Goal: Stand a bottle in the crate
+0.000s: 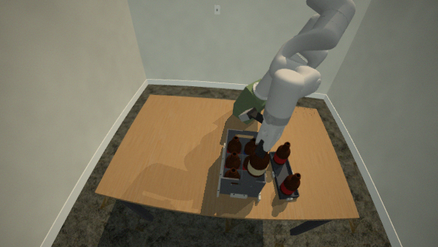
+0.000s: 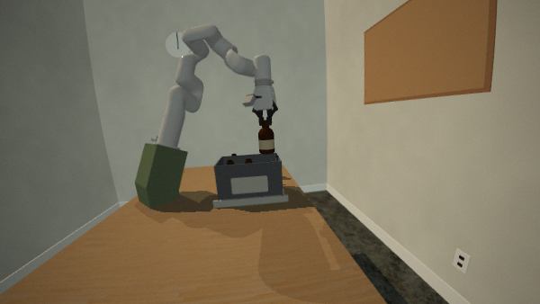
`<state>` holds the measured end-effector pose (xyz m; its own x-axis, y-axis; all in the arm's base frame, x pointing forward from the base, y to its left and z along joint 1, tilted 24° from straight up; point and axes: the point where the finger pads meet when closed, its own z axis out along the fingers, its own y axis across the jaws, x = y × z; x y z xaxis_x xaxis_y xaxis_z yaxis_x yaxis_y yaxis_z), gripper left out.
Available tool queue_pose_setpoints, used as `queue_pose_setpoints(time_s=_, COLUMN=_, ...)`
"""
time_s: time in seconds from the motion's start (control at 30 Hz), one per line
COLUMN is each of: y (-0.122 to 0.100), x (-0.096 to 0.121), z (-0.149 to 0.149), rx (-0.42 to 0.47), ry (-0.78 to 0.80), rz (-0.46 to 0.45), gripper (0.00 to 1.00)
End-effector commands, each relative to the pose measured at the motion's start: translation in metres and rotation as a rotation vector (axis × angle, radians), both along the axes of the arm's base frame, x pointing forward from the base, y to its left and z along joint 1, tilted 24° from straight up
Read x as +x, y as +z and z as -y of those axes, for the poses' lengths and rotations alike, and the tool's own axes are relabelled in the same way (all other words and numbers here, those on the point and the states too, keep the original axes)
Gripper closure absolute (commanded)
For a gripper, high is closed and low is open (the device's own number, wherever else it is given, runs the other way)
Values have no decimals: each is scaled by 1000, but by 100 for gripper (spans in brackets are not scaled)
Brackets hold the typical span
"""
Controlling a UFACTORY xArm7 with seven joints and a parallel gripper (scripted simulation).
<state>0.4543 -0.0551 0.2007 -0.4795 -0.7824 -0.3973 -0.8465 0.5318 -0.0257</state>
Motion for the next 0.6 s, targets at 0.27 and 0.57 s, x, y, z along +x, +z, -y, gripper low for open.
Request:
queue_pose_setpoints(time_s=0.27, y=0, x=1, z=1, rx=-1, ry=-2, rz=4, gripper=100)
queue_pose_setpoints(time_s=0.57, y=-6, x=3, z=-1, rx=-1, ry=-2, rz=4, gripper=100)
